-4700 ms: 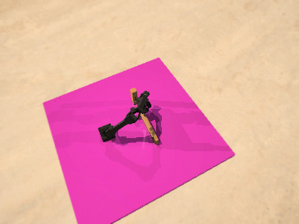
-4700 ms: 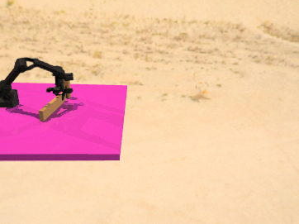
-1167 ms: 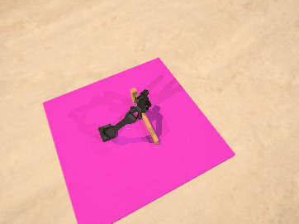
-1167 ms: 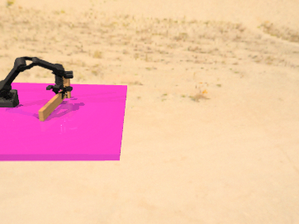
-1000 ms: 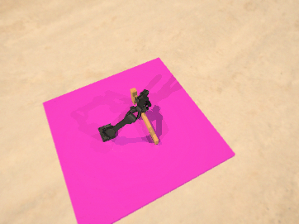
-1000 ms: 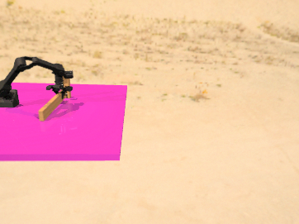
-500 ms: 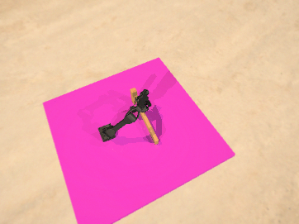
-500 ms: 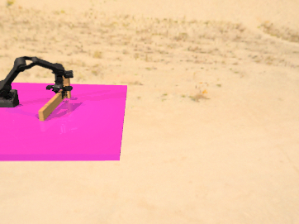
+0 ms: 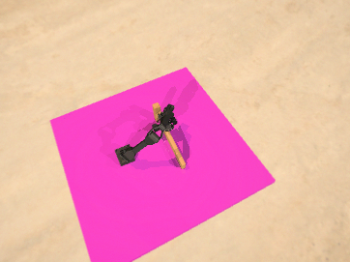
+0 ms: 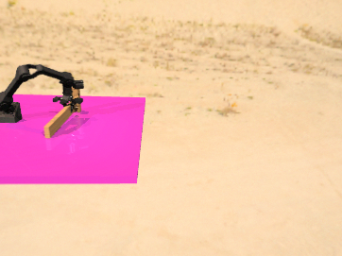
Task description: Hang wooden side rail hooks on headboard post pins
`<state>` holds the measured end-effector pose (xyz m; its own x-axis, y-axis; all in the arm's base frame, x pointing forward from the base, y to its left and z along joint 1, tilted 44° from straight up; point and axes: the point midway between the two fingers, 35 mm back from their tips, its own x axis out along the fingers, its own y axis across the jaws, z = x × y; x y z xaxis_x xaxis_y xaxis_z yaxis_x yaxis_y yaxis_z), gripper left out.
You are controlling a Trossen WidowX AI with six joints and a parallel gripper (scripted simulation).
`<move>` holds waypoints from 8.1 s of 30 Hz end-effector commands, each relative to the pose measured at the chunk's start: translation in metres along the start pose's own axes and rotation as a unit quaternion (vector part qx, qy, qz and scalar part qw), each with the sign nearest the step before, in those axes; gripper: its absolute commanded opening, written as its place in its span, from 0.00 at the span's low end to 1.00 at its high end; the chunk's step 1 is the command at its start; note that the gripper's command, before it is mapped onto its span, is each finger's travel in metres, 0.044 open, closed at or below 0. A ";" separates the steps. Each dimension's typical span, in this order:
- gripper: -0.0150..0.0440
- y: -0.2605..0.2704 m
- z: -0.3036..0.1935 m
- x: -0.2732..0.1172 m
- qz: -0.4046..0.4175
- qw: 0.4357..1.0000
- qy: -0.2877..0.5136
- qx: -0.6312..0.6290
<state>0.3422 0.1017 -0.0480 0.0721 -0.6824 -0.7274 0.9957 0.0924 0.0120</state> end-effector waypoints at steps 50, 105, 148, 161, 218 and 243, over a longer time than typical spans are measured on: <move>0.25 0.006 -0.005 -0.009 0.009 1.000 0.005 0.004; 0.25 0.002 -0.010 -0.006 0.009 1.000 0.006 0.004; 0.25 0.005 -0.014 -0.009 0.009 1.000 0.006 0.004; 0.25 0.004 -0.015 -0.009 0.009 1.000 0.006 0.004; 0.25 0.005 -0.021 -0.008 0.009 1.000 0.006 0.004; 0.25 0.003 -0.023 -0.009 0.009 1.000 0.006 0.004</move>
<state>0.3432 0.1193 -0.0577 0.0791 -0.6778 -0.7310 0.9955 0.0919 0.0225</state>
